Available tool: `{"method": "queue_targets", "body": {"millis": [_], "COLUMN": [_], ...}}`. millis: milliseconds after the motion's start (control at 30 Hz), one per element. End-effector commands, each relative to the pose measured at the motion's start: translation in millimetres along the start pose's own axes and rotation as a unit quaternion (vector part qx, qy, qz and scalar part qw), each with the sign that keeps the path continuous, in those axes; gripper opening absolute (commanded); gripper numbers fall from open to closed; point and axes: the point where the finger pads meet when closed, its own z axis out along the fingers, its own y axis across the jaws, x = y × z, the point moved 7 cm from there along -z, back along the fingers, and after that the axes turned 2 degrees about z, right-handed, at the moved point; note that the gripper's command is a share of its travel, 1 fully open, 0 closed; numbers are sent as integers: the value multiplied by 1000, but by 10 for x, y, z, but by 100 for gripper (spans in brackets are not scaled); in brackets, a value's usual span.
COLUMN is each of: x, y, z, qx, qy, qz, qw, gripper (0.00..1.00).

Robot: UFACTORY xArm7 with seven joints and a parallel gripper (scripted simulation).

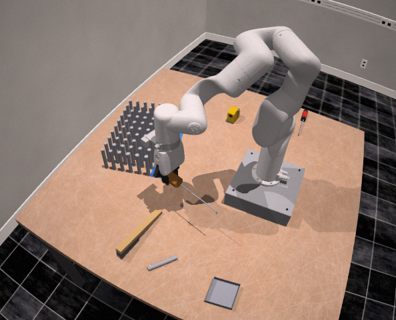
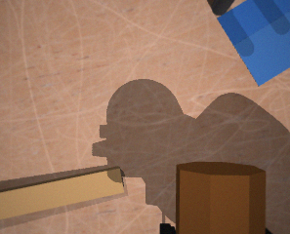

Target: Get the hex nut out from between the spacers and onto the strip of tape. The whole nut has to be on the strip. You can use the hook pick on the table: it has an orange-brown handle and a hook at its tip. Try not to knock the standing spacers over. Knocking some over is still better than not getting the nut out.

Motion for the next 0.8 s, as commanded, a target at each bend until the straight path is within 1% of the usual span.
{"method": "queue_targets", "body": {"millis": [0,167,267,333,367,500,533,600,633,767], "x": [6,12,44,82,106,234,254,254,317,413], "y": [-8,11,122,272,371,903,976,976,1230,1572], "z": [-11,-10,-8,-7,-7,-7,-4,-4,-6,18], "qx": [1,1,2,2,2,0,-2,-2,-5,-10], "qy": [1,1,1,1,1,-1,-1,-1,-3,-5], "qz": [0,8,55,115,155,233,255,255,319,393], "qw": [1000,1000,999,993,988,972,967,967,948,920], "gripper": [0,0,0,0,0,0,0,0,0,0]}}
